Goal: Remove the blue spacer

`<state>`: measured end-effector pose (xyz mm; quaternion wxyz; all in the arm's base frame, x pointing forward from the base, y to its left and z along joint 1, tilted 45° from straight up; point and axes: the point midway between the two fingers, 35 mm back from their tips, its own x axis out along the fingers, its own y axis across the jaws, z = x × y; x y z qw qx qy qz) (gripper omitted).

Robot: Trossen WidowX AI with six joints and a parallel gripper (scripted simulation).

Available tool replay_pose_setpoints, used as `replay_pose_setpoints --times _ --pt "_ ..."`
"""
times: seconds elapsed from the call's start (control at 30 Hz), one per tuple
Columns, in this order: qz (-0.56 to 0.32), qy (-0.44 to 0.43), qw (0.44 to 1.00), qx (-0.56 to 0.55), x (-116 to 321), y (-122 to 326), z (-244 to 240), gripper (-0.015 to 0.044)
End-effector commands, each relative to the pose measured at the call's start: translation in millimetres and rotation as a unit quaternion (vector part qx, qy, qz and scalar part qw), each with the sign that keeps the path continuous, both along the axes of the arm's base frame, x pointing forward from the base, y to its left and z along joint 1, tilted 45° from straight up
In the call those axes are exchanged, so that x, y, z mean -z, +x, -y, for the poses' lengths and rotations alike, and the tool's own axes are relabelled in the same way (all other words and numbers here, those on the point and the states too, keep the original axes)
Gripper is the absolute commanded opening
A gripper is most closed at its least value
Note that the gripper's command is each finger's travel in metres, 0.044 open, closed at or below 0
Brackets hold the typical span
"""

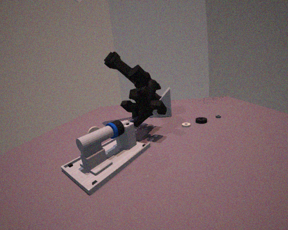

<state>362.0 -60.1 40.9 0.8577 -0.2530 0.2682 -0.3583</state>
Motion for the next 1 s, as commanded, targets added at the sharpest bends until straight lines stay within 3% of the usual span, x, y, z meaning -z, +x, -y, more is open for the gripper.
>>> replay_pose_setpoints --times 0.0,0.97 --pt "0.002 0.001 1.0 0.002 0.2 -1.3 0.0 0.0" --pt "0.001 0.001 1.0 0.002 1.5 -4.6 -1.4 0.0"
